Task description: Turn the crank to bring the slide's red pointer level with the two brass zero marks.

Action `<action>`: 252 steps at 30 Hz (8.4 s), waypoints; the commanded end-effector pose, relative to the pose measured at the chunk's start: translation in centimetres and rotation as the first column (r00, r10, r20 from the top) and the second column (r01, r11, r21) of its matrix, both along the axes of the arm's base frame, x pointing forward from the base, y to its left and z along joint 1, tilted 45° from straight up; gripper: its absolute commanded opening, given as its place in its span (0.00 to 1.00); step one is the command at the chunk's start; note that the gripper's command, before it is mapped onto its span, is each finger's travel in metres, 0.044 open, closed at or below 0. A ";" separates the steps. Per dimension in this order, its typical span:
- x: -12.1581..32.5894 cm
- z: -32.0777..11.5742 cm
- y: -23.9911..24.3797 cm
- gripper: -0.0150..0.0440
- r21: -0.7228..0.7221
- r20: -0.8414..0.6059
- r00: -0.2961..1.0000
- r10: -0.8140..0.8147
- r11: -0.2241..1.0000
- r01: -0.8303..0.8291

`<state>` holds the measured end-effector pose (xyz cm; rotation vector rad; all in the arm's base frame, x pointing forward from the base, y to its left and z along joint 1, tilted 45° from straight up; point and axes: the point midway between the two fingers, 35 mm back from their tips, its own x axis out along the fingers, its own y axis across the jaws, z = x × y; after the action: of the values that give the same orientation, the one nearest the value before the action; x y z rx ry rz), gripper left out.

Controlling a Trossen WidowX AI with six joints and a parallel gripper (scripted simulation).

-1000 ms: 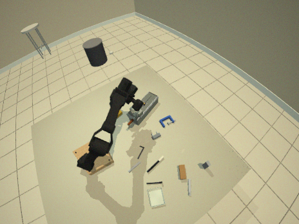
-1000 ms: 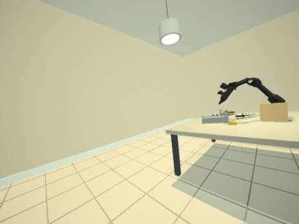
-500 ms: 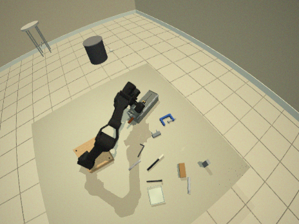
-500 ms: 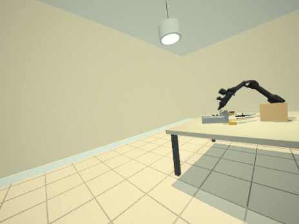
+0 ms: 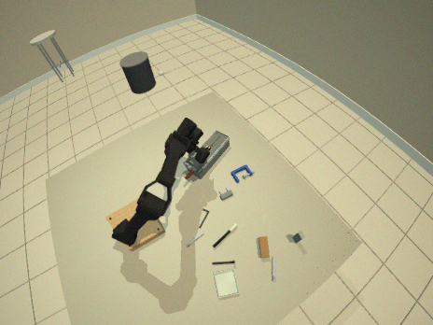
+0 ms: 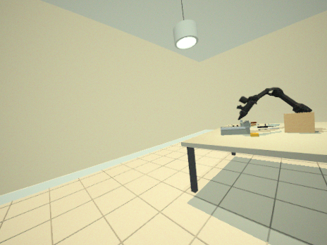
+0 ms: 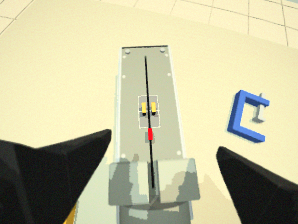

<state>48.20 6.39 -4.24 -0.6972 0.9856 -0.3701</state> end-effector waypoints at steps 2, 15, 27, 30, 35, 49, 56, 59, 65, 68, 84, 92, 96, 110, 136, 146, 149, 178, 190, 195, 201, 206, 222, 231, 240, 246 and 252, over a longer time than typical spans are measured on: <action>0.4 1.6 1.6 1.00 0.005 0.006 1.000 0.001 1.000 -0.001; -1.0 4.8 3.3 1.00 0.013 -0.004 0.999 0.040 0.999 -0.039; -5.0 6.6 2.2 1.00 0.026 -0.028 0.991 0.134 0.991 -0.133; -6.1 6.9 1.9 1.00 0.029 -0.033 0.987 0.158 0.987 -0.157; -8.0 7.3 1.4 1.00 0.033 -0.040 0.979 0.198 0.980 -0.197; -10.3 5.4 -1.2 1.00 0.037 -0.047 0.969 0.243 0.970 -0.241; -10.9 3.2 -3.5 1.00 0.034 -0.046 0.969 0.243 0.970 -0.241; -10.9 3.2 -3.6 1.00 0.034 -0.046 0.969 0.243 0.970 -0.241; -10.9 2.5 -4.2 1.00 0.034 -0.047 0.969 0.243 0.970 -0.241; -10.9 2.1 -4.5 1.00 0.035 -0.047 0.969 0.243 0.970 -0.241; -11.2 0.3 -6.3 1.00 0.034 -0.047 0.969 0.242 0.970 -0.241; -11.4 -0.6 -7.2 1.00 0.033 -0.047 0.969 0.243 0.970 -0.241; -11.5 -1.0 -7.6 1.00 0.032 -0.047 0.969 0.243 0.970 -0.241; -11.6 -1.1 -7.8 0.51 0.032 -0.047 0.969 0.243 0.970 -0.241; -11.7 -2.0 -9.0 0.25 0.031 -0.047 0.969 0.243 0.970 -0.241; -11.9 -3.3 -9.5 0.25 0.031 -0.048 0.969 0.243 0.970 -0.241; -12.0 -3.7 -9.6 0.25 0.031 -0.048 0.969 0.243 0.970 -0.241; -13.0 -6.5 -8.0 0.25 0.032 -0.047 0.969 0.243 0.970 -0.241; -13.1 -6.7 -7.4 0.25 0.032 -0.047 0.969 0.243 0.970 -0.241; -13.1 -6.8 -7.2 0.25 0.032 -0.047 0.969 0.243 0.970 -0.241; -13.2 -6.8 -6.9 0.25 0.032 -0.047 0.969 0.243 0.970 -0.241; -13.2 -6.8 -6.7 0.25 0.032 -0.047 0.969 0.243 0.970 -0.241; -13.3 -6.7 -5.6 0.25 0.033 -0.046 0.969 0.243 0.970 -0.241; -13.2 -6.3 -4.8 0.25 0.034 -0.046 0.969 0.243 0.970 -0.241; -13.1 -5.6 -4.0 0.25 0.034 -0.046 0.969 0.243 0.970 -0.242; -13.0 -5.0 -3.5 0.25 0.035 -0.046 0.969 0.243 0.970 -0.242; -12.8 -4.2 -3.3 0.25 0.035 -0.046 0.969 0.243 0.970 -0.242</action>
<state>35.26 2.69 -9.15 -0.7900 0.9491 -0.1218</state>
